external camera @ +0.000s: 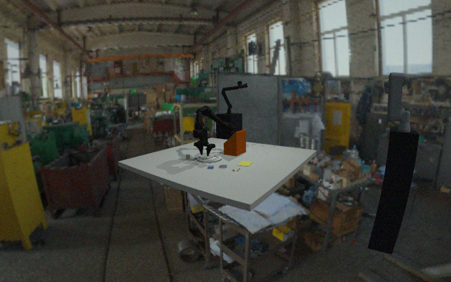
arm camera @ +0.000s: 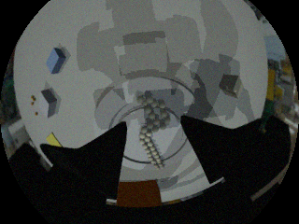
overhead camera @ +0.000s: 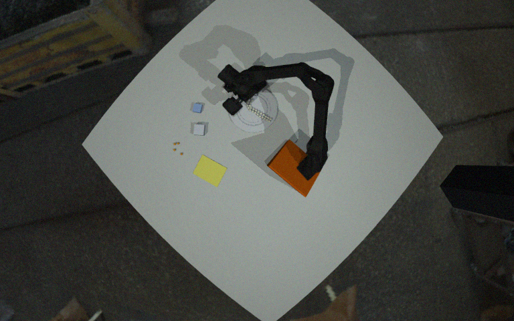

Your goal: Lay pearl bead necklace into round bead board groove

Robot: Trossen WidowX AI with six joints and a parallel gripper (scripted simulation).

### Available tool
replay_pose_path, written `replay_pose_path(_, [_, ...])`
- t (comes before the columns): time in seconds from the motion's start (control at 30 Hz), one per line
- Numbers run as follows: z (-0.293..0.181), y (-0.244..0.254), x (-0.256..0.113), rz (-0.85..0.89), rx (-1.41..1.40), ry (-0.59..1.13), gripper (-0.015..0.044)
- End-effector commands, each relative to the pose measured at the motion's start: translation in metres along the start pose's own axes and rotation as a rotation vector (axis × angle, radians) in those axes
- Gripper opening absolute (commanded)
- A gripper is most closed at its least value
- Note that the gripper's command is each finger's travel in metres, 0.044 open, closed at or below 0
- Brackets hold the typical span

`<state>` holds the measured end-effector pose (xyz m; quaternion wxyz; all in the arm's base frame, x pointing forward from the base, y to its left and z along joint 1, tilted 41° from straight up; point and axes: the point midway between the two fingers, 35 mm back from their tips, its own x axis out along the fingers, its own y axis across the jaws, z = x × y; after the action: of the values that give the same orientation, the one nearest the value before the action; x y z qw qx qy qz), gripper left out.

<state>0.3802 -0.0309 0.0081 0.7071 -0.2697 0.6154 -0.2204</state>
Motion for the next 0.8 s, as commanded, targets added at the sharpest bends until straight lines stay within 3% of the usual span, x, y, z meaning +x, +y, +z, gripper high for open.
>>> replay_pose_path(0.0, [-0.001, 0.0, 0.007, -0.002, -0.008, 0.004, 0.031])
replay_pose_path(0.57, [-0.003, 0.0, 0.028, -0.005, -0.015, 0.009, 0.031])
replay_pose_path(0.77, [-0.002, -0.001, 0.025, -0.003, -0.006, 0.008, 0.0153])
